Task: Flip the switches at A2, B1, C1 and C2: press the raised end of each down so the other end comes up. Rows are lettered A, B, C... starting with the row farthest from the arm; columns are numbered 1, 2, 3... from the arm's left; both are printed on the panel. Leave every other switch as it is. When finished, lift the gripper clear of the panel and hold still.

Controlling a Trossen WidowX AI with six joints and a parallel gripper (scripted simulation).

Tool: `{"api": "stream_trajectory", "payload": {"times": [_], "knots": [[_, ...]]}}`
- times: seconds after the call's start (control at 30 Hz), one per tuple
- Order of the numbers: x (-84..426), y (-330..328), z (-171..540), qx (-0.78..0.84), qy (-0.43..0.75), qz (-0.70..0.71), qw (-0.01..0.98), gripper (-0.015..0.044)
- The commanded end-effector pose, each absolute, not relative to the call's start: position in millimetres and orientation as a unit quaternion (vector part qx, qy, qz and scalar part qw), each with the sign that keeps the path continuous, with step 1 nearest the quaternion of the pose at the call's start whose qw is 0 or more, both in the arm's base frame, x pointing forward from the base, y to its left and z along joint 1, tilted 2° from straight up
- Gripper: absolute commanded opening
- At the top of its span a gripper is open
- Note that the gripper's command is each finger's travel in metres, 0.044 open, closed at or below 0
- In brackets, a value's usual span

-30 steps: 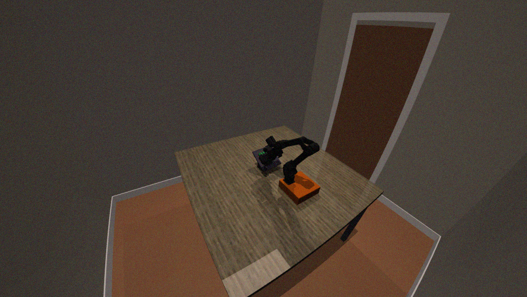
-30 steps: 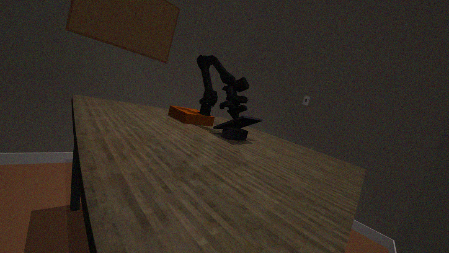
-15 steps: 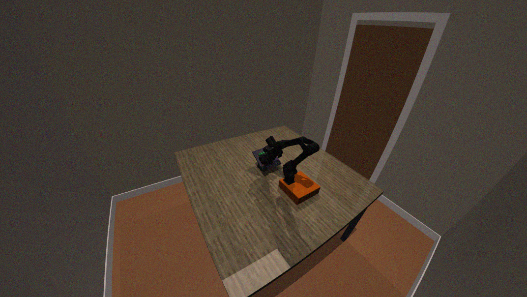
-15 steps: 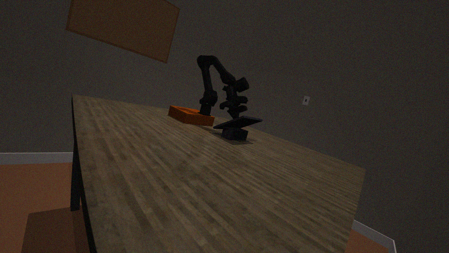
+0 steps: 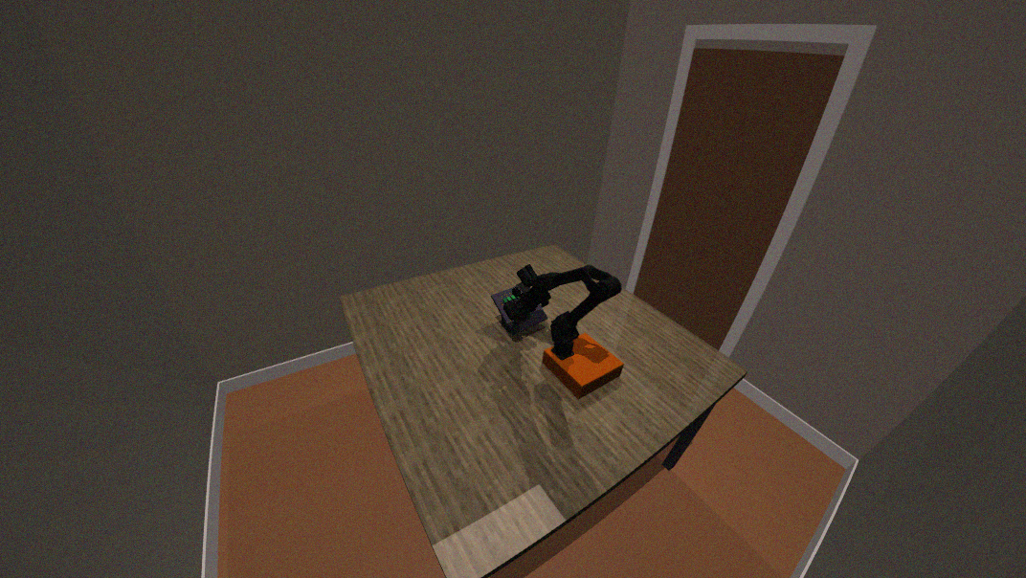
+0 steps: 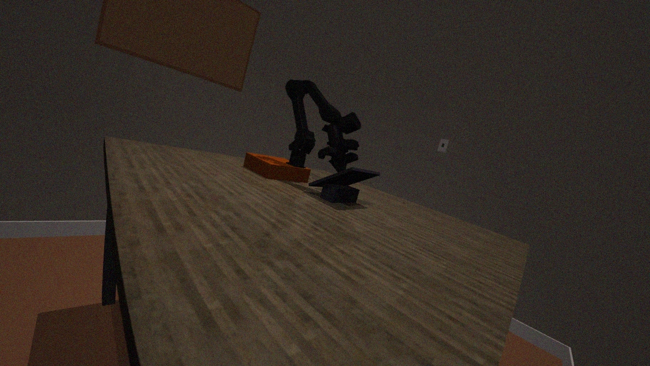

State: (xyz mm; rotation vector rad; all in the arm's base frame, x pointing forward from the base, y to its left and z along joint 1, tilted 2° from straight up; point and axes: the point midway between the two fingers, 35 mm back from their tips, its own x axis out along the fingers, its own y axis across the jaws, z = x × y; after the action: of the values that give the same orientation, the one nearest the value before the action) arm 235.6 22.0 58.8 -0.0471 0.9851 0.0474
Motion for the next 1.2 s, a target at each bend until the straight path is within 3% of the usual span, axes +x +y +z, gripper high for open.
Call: {"api": "stream_trajectory", "payload": {"times": [0.0, 0.7, 0.97, 1.17], "knots": [[234, 22, 56, -0.023, 0.475, 0.025, 0.879, 0.0000], [236, 22, 54, -0.023, 0.475, 0.025, 0.879, 0.0000], [199, 21, 106, -0.023, 0.465, 0.025, 0.885, 0.0000], [208, 17, 120, -0.023, 0.465, 0.025, 0.885, 0.0000]]}}
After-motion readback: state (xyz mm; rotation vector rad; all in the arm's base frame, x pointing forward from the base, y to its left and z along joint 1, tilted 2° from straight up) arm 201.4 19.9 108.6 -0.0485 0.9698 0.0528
